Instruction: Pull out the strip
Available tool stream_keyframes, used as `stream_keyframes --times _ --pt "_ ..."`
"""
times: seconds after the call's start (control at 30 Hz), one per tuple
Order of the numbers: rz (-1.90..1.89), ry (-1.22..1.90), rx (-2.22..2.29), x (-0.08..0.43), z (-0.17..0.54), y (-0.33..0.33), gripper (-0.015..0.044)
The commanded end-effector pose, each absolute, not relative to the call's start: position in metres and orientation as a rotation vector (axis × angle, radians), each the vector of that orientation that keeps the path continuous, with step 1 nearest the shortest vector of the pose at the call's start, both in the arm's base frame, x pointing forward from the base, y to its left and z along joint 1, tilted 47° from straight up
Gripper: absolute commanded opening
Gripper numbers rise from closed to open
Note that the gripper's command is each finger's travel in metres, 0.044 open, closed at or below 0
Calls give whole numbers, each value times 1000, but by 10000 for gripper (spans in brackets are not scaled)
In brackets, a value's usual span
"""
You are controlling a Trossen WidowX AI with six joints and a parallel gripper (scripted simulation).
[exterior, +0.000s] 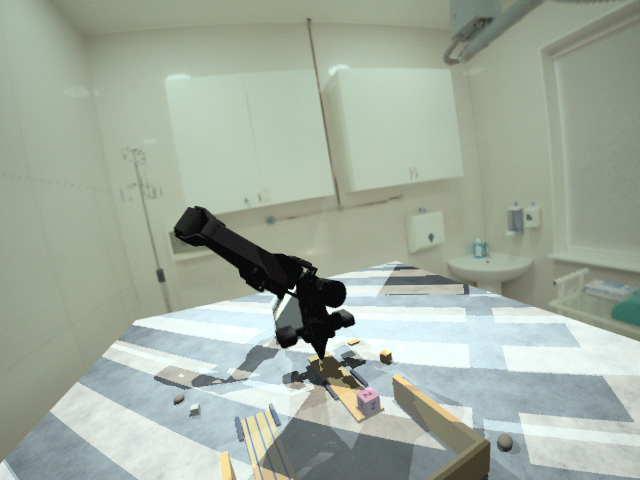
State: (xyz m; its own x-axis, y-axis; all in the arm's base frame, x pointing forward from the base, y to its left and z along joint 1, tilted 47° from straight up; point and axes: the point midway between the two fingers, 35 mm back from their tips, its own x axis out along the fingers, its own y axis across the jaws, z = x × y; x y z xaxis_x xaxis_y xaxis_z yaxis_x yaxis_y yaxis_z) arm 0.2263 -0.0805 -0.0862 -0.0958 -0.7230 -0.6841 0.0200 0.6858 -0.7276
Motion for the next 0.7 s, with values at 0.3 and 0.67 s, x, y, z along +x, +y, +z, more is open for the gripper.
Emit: stream_keyframes --times 0.3,0.67 --pt "-688 1588 -599 198 -87 -81 0" --pt "-688 1589 -600 184 -86 -80 0"
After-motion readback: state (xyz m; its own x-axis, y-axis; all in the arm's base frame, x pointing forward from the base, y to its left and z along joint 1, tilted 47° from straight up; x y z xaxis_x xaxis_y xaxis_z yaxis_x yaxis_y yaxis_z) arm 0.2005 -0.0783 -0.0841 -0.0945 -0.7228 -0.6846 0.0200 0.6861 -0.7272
